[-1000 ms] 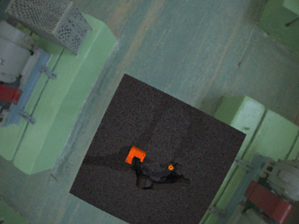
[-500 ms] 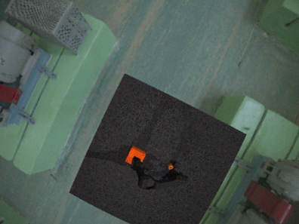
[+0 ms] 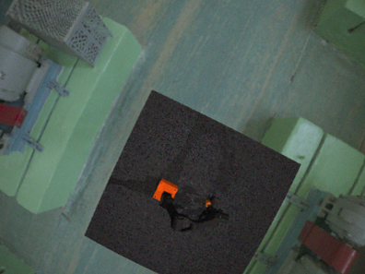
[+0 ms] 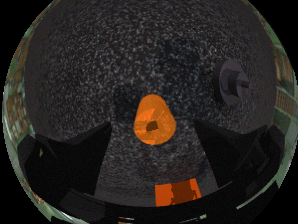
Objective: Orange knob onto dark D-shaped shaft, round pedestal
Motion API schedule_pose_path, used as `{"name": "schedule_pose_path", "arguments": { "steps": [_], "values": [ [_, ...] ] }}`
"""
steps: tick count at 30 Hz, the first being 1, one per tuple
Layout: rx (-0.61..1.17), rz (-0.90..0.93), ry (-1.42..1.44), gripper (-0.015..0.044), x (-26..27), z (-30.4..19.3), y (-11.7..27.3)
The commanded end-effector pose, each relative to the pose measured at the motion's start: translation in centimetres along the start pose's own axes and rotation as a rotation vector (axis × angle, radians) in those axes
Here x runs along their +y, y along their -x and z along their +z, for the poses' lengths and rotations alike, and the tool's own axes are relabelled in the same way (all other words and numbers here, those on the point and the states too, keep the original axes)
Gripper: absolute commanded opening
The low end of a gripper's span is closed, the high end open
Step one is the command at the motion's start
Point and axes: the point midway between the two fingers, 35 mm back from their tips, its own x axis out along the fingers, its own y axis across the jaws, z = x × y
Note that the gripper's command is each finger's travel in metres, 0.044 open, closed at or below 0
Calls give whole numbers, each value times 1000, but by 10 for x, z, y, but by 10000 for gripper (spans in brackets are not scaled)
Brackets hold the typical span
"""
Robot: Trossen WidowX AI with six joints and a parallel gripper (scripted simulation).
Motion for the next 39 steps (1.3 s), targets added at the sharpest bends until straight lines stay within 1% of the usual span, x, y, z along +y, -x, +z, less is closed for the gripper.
{"name": "schedule_pose_path", "arguments": {
  "steps": [1, 27, 37, 39],
  "values": [
    [-1, -3, -5, 440, 0, 0, -8],
    [-1, -3, -5, 440, -1, -2, -46],
    [-1, -3, -5, 177, -1, -2, -46],
    [-1, -3, -5, 164, -1, -2, -46]
  ]
}}
